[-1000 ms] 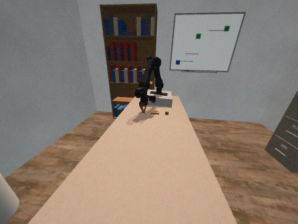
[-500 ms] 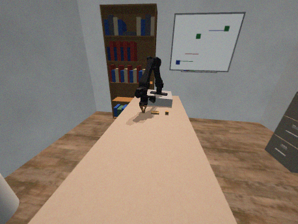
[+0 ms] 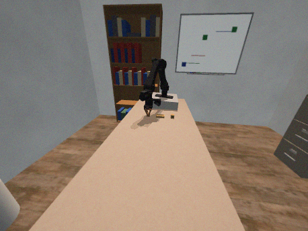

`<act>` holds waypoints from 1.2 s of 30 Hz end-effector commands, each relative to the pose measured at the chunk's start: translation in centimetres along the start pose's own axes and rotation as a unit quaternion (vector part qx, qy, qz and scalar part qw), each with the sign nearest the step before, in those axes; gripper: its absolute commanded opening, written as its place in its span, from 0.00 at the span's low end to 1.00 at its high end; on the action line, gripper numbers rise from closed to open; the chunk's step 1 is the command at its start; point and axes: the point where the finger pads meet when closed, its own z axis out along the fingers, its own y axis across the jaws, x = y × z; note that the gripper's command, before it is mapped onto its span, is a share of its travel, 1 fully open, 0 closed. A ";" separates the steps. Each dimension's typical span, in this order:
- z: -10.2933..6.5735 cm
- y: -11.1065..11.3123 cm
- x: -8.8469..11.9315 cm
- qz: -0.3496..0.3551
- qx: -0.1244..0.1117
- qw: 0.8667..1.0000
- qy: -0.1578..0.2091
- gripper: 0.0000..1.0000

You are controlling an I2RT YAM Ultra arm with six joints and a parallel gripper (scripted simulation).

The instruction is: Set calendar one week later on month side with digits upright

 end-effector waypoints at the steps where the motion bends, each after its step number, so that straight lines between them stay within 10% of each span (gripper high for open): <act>1: -0.3 -0.3 0.0 0.000 0.005 1.000 -0.001 0.26; 36: -0.3 -0.3 0.0 0.000 0.005 1.000 -0.001 0.33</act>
